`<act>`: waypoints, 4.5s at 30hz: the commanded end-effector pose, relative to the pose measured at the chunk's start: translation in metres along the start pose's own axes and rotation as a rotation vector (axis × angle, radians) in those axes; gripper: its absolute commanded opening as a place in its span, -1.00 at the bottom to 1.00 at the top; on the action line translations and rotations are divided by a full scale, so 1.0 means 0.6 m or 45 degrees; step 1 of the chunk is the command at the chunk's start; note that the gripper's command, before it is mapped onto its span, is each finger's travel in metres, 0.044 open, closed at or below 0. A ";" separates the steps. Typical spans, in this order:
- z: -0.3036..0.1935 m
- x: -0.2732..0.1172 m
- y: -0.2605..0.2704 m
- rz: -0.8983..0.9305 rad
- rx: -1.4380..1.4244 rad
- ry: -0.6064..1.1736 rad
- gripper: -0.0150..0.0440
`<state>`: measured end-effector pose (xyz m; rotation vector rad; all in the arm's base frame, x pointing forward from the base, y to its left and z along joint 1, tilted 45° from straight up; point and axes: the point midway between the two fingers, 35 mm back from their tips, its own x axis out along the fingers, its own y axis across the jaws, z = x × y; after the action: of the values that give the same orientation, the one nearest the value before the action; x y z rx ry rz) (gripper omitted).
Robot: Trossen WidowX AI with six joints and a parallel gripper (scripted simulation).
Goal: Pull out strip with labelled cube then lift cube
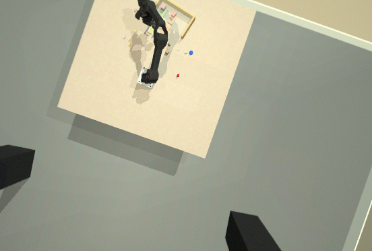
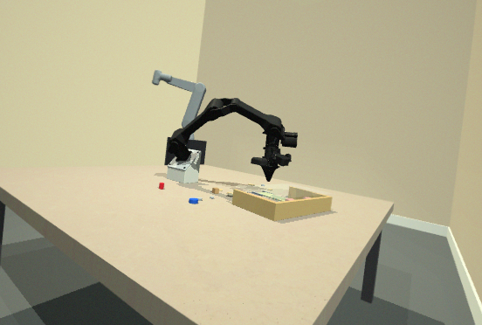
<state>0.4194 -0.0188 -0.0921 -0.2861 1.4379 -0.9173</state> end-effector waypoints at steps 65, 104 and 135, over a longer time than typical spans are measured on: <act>-0.006 0.094 -0.002 -0.016 -0.010 0.009 -0.49; -0.005 0.100 -0.002 -0.016 -0.010 0.009 -0.49; -0.064 0.103 0.003 -0.016 -0.012 0.010 -0.49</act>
<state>0.3882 -0.0452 -0.1387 -0.3000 1.4256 -0.9171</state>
